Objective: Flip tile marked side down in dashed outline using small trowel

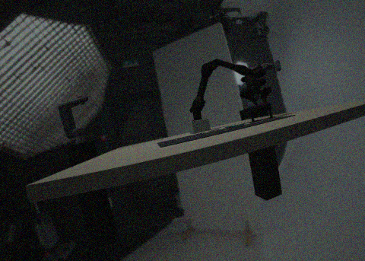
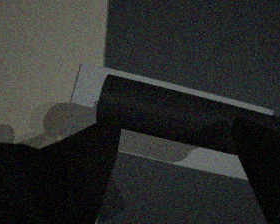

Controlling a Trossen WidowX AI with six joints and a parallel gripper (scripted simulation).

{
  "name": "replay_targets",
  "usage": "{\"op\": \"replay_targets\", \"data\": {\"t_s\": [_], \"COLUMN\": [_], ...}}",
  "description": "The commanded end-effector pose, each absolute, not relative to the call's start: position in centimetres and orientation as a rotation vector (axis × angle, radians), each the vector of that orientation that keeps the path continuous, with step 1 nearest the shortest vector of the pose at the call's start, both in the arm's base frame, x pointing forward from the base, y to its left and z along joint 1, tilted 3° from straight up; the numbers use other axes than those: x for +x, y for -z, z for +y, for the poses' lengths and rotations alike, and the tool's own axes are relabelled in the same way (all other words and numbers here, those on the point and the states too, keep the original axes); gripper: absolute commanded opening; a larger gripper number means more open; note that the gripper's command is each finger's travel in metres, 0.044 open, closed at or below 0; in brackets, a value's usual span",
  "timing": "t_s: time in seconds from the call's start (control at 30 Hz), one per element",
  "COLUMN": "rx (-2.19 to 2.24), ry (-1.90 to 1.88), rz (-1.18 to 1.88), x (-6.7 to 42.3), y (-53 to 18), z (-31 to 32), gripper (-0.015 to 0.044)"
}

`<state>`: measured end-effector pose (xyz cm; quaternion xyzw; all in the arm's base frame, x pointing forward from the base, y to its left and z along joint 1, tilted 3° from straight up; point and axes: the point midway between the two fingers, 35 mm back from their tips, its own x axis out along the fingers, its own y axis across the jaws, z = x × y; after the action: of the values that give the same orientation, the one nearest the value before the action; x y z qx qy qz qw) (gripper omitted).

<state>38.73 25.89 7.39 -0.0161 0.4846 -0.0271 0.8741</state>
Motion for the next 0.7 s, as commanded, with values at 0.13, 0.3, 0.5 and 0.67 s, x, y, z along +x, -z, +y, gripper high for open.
{"op": "replay_targets", "data": {"t_s": [0.13, 0.3, 0.5, 0.67], "rx": [-0.297, -0.460, -0.658, -0.824], "ry": [-0.058, -0.119, -0.184, -0.230], "rz": [0.941, 0.896, 0.841, 0.794], "x": [38.4, 38.1, 37.7, 37.3], "y": [-7.0, -6.7, -6.5, -6.2], "z": [25.5, 25.3, 24.9, 24.6], "gripper": [0.0300, 0.0300, 0.0300, 0.0300]}}
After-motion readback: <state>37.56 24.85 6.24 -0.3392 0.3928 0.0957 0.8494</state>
